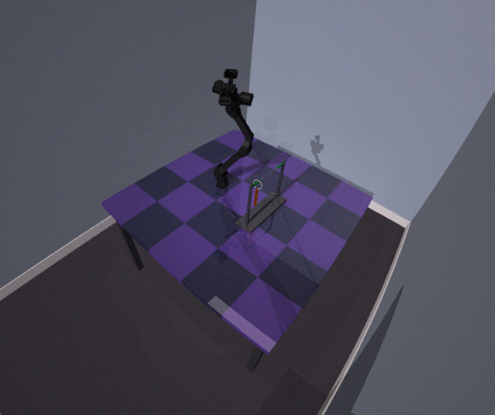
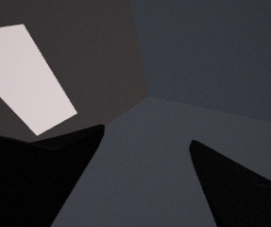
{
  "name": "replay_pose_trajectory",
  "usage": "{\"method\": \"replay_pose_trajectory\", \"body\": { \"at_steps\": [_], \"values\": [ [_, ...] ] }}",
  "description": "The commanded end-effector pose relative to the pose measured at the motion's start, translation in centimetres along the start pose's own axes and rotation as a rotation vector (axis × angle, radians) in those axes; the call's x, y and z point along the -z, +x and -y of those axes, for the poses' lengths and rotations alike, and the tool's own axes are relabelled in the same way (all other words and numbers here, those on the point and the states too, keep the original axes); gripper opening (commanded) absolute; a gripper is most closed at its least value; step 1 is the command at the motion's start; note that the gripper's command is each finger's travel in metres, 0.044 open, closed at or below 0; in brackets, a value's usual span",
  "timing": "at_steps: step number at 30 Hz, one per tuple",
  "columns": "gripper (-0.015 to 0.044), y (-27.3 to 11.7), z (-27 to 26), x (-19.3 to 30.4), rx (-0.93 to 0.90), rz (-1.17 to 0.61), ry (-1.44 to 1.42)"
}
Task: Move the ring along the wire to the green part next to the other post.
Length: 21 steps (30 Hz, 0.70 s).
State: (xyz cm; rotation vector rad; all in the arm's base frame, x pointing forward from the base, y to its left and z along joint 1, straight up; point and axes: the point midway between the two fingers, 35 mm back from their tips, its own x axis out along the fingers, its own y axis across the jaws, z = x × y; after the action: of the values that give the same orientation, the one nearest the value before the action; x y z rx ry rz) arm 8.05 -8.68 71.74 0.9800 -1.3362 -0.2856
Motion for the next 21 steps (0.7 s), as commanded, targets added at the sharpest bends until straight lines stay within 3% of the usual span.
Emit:
{"method": "replay_pose_trajectory", "body": {
  "at_steps": [1, 9, 21],
  "values": [
    [0.0374, 0.0, 0.0, 0.0, -0.002, 0.000, 0.004],
    [0.0164, -0.7, -0.3, -1.9, -0.034, 0.007, 0.186],
    [0.0160, -1.8, 4.6, -10.6, 0.051, 0.023, 0.930]
  ]
}}
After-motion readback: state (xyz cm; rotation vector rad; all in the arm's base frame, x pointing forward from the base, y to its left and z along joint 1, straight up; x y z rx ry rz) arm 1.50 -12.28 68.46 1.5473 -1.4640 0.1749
